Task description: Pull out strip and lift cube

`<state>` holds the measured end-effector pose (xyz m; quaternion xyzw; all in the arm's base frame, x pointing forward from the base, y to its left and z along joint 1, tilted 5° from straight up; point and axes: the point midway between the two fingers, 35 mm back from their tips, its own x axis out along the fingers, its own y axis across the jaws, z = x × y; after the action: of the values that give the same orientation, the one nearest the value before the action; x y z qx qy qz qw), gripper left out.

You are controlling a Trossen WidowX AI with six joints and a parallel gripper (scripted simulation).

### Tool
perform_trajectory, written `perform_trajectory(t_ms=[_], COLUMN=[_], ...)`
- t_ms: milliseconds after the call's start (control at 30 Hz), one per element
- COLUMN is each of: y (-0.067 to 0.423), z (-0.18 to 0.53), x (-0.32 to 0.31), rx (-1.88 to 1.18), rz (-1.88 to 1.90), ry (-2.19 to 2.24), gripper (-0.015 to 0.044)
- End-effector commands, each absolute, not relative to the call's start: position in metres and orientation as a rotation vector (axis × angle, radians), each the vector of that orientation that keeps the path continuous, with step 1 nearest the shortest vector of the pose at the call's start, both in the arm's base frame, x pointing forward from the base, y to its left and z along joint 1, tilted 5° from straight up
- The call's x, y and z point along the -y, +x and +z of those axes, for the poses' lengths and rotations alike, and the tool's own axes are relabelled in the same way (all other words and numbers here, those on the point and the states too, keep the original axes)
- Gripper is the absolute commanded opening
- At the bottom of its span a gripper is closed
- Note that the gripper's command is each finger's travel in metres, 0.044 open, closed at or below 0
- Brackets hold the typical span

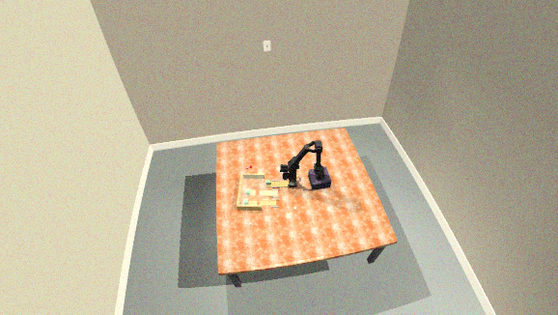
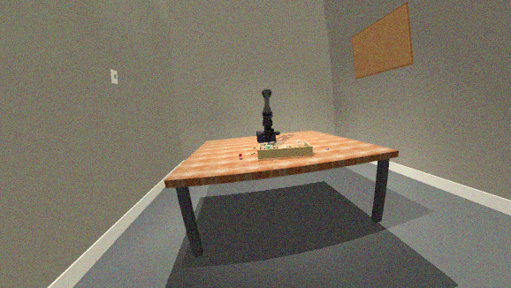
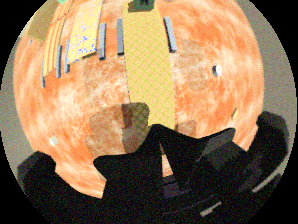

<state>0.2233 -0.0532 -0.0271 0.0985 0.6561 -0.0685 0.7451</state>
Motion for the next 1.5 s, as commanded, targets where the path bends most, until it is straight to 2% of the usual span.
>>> perform_trajectory(t_ms=[0, 1100, 1133, 1267, 1433, 1467], y=[0.207, 0.204, 0.217, 0.215, 0.214, 0.216], z=[-0.035, -0.035, -0.026, 0.012, 0.014, 0.014], x=[0.048, 0.047, 0.051, 0.054, 0.054, 0.054], rx=[-1.479, -1.479, -1.441, -1.475, -1.477, -1.477], rz=[-0.147, -0.147, -0.150, -0.147, -0.147, -0.150], ry=[0.230, 0.230, 0.217, 0.228, 0.229, 0.233], gripper=[0.0000, 0.0000, 0.0000, 0.0000, 0.0000, 0.0026])
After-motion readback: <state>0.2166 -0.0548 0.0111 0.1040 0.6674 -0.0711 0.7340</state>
